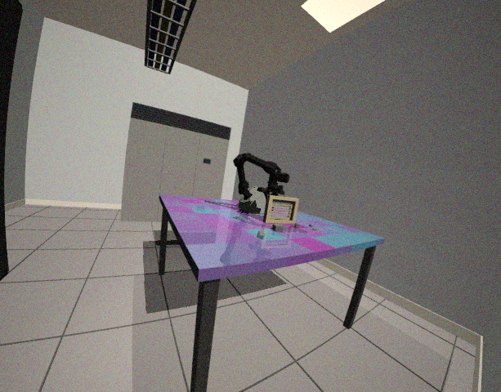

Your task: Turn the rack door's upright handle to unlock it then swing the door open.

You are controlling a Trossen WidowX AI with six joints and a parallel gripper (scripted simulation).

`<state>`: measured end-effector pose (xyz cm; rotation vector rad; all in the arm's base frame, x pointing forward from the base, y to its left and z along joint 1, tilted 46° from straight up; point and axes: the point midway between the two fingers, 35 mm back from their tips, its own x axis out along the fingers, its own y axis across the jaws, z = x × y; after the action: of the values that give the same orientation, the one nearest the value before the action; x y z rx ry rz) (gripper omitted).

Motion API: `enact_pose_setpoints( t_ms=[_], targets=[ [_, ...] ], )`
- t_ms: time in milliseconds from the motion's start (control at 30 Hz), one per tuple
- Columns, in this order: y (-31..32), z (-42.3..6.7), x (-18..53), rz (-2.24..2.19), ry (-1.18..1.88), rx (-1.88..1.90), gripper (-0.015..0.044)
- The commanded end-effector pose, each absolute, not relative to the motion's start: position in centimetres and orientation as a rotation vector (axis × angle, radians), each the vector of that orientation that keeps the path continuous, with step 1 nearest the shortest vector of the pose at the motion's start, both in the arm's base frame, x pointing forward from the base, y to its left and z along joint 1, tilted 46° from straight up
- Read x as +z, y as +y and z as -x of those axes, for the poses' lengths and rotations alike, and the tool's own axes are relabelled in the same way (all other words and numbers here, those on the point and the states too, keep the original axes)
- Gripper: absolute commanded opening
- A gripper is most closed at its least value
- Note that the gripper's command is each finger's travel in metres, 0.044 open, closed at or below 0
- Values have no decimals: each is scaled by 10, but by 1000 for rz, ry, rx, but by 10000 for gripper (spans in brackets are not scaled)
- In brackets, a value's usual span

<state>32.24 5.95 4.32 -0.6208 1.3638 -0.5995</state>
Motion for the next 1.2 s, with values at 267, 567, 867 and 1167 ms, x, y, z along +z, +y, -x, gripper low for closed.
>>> enact_pose_setpoints(
  t_ms=[267,567,867,1167],
  targets=[
    [60,-323,43,625,1362,-596,34],
    [60,-323,43,486,1295,-705,26],
    [60,-323,43,125,1096,-961,26],
    [60,-323,43,-237,860,-1181,26]
  ],
)
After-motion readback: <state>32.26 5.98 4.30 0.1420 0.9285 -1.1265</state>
